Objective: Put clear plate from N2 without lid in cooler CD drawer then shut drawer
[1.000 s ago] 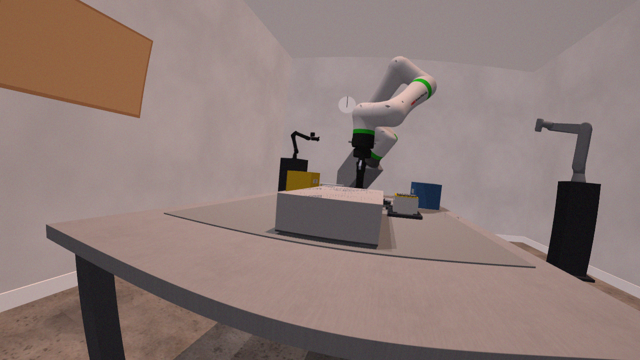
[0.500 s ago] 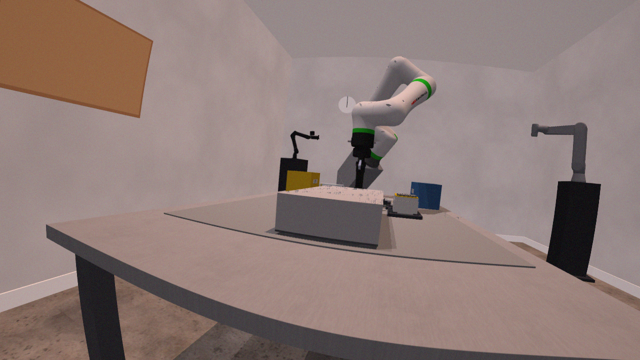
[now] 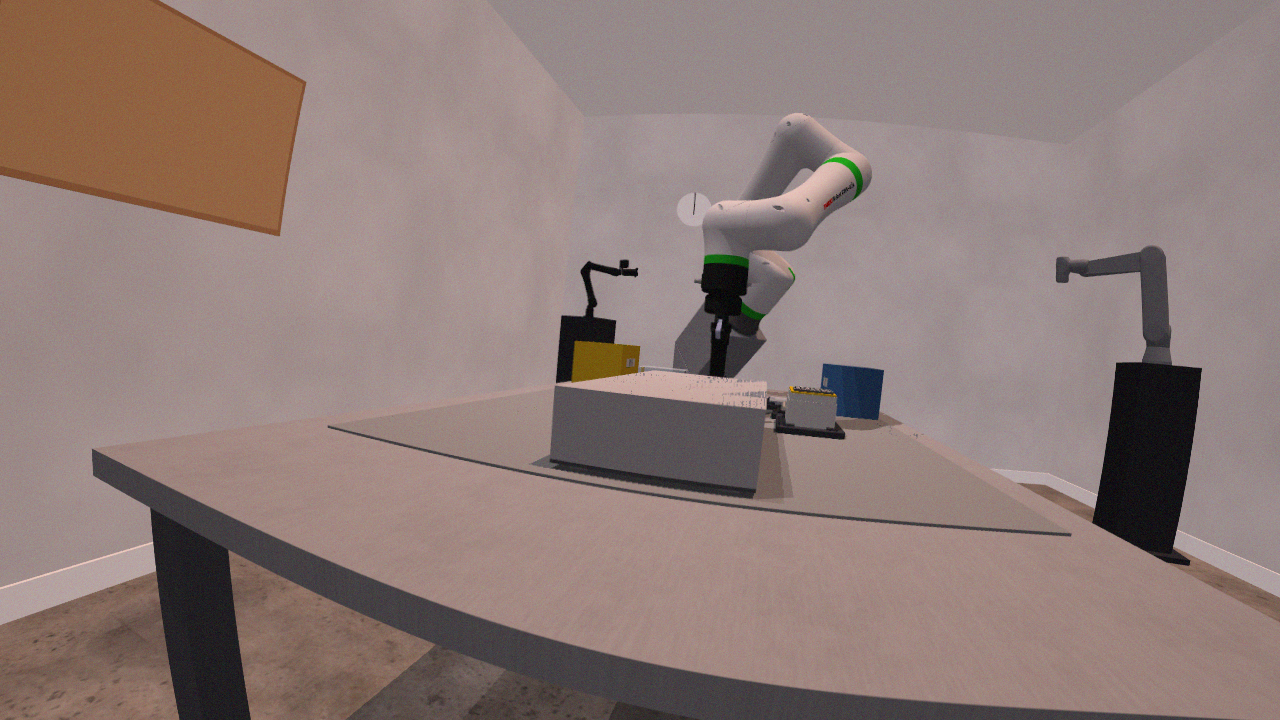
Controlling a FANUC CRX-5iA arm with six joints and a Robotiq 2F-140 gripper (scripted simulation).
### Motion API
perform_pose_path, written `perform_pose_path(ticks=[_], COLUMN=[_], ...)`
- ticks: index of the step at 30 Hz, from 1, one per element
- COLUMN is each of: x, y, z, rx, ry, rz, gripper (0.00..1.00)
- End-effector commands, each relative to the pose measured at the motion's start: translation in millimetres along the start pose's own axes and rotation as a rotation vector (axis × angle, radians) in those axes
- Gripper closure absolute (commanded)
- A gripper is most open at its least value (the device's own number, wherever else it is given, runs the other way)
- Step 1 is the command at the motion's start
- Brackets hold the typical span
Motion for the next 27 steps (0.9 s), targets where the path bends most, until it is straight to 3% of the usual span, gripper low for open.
perform_pose_path(ticks=[1, 27], x=[-1, -4], y=[0.2, 0.2], z=[4, 33], rx=[-0.001, -0.001], ry=[0.0, 0.0], rz=[0.0, 0.0], gripper=[1.0, 1.0])
Point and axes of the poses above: the point where the finger pads meet when closed, its own y axis back along the fingers, its own z axis across the jaws, x = y × z, the point moved 7 cm from there along y, back along the fingers, and after that the axes turned 6 degrees about y, right-handed, at the moved point
